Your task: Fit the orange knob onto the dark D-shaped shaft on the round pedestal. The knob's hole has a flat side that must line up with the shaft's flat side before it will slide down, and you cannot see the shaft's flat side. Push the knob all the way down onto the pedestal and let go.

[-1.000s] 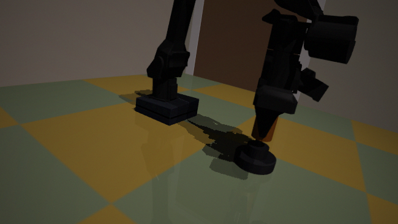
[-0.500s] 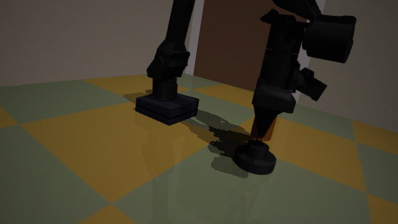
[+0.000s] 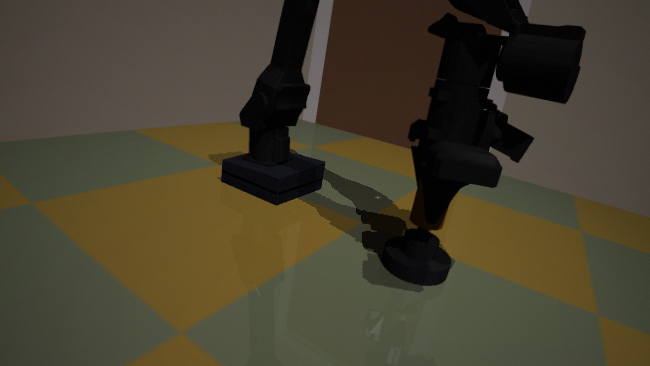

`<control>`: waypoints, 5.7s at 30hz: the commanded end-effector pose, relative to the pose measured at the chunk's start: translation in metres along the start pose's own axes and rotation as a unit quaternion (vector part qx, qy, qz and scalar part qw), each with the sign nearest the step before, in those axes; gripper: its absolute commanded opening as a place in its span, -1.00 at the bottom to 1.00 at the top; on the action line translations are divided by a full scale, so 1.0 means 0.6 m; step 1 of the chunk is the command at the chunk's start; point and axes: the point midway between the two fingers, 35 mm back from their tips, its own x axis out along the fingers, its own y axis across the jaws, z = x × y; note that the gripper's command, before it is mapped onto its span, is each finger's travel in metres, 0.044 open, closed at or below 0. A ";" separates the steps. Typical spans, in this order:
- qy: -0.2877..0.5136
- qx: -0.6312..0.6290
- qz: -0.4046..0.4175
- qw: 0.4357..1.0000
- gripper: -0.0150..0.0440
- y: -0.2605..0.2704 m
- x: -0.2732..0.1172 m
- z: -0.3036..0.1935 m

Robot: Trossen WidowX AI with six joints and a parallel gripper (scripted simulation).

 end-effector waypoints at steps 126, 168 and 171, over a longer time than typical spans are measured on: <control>-0.002 -0.083 -0.002 0.997 -0.49 -0.001 0.008 0.000; -0.003 -0.040 -0.002 0.999 0.75 0.000 0.030 -0.001; -0.003 -0.040 -0.002 0.999 1.00 0.000 0.030 -0.001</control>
